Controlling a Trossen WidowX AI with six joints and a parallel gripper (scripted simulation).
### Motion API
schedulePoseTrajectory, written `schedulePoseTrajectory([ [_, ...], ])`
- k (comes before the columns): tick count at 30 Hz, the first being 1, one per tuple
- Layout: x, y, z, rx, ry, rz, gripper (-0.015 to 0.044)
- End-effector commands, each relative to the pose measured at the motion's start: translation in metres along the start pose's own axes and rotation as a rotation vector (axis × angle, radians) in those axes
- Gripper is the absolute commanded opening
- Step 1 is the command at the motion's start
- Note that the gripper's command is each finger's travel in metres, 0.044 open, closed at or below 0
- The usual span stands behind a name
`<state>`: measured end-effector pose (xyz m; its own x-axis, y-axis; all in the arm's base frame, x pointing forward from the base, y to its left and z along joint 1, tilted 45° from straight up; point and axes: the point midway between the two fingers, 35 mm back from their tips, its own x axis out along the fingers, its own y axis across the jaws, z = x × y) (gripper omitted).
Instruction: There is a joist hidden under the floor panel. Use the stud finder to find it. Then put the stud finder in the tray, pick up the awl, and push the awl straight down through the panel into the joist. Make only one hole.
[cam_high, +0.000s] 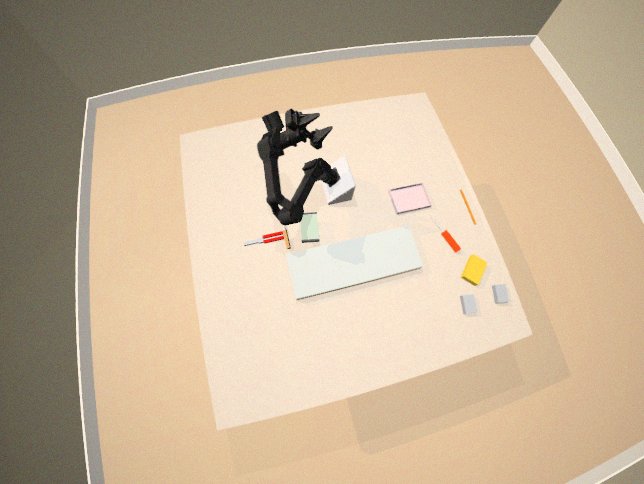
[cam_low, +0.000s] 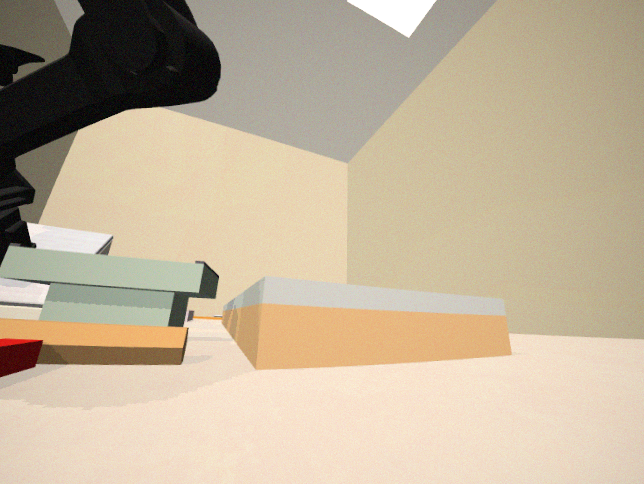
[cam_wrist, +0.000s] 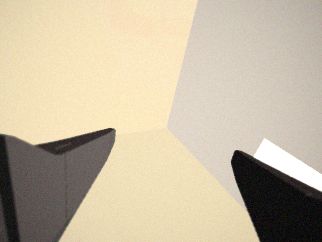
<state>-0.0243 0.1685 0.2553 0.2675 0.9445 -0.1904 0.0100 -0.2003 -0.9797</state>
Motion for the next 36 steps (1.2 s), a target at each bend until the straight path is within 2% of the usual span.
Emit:
schedulePoseTrajectory([
  [1, 0.000, 0.001, 0.000, 0.001, 0.002, 0.006, 0.0426],
  [4, 0.007, 0.012, -0.003, 0.022, 0.054, 0.076, 0.0440],
  [12, 0.028, 0.024, -0.055, 0.197, 0.427, 0.147, 0.0440],
  [20, 0.031, 0.041, -0.114, 0.395, 0.808, 0.183, 0.0440],
  [23, 0.032, 0.048, -0.121, 0.378, 0.844, 0.245, 0.0440],
  [36, -0.012, 0.084, -0.210, 0.759, 1.470, 0.190, 0.0440],
])
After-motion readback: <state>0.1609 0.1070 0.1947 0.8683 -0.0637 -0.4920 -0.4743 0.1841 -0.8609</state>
